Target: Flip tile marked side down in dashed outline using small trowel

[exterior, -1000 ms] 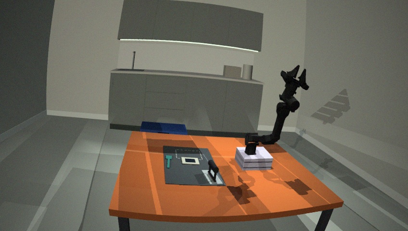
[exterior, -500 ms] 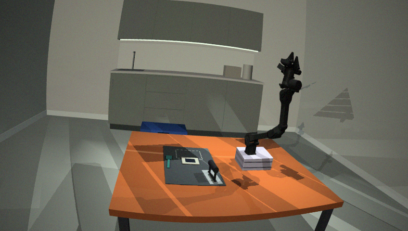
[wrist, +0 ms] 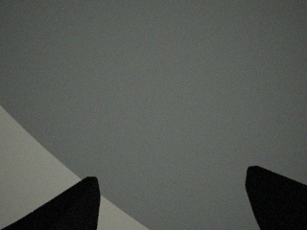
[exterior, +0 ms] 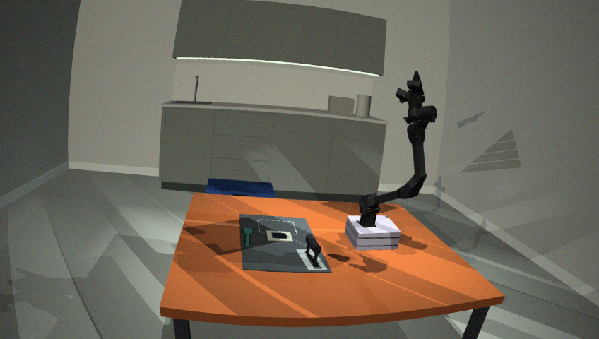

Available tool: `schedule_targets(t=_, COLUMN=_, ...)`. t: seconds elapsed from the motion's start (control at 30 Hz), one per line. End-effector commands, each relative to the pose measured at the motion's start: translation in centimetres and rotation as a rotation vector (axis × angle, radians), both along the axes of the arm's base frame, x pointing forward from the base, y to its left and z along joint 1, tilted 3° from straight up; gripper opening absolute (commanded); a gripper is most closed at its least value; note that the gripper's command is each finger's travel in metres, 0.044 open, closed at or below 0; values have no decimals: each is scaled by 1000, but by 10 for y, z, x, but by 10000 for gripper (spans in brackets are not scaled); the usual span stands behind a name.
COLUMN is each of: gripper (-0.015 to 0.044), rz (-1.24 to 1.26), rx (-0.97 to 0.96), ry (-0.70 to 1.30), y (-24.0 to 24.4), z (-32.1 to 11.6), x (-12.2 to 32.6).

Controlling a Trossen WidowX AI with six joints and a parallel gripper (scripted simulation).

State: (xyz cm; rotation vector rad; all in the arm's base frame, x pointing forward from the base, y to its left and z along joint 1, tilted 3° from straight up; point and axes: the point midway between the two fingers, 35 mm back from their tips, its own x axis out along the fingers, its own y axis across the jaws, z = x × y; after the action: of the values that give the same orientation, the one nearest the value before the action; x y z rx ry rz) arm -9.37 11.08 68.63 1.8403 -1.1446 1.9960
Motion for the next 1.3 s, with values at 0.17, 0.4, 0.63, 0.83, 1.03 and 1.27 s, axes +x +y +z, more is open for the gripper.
schedule_targets(t=0.17, gripper=300, rz=244, rx=131, ry=-2, y=-86, z=-4, x=22)
schedule_targets(t=0.4, gripper=300, rz=452, rx=246, ry=-3, y=-151, z=-17, x=57)
schedule_targets(t=0.63, gripper=300, rz=652, rx=359, ry=-4, y=-200, z=-36, x=103)
schedule_targets(t=0.83, gripper=300, rz=819, rx=464, ry=0, y=-233, z=-60, x=150)
schedule_targets(t=1.03, gripper=300, rz=980, rx=576, ry=11, y=-254, z=-90, x=202)
schedule_targets(t=1.27, gripper=300, rz=1177, rx=708, ry=35, y=-257, z=-128, x=264)
